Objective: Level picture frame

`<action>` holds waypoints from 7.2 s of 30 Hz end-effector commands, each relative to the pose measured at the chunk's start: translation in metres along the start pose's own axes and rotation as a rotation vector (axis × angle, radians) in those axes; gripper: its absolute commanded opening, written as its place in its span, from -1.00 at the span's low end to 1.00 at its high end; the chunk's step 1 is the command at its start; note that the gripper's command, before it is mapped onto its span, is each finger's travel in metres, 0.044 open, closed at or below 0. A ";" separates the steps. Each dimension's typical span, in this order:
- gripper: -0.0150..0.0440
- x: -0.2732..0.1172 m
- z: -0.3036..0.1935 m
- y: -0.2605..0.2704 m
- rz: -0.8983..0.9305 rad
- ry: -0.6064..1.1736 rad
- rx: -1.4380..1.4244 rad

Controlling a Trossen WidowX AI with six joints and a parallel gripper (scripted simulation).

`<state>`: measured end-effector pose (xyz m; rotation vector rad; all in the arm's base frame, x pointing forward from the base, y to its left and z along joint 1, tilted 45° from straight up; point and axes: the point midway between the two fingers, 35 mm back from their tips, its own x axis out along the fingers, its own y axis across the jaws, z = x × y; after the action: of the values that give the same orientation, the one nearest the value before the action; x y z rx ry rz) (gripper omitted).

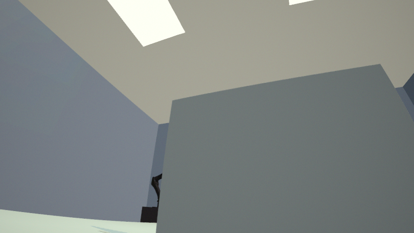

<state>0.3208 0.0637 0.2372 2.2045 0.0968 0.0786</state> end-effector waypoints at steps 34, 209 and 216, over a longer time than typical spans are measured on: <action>0.39 -0.148 0.014 0.029 -0.003 -0.057 -0.208; 0.39 0.036 0.007 -0.007 0.001 -0.008 -0.131; 0.39 0.036 0.007 -0.007 0.001 -0.008 -0.131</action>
<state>0.3566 0.0647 0.2272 2.0684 0.0798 0.0693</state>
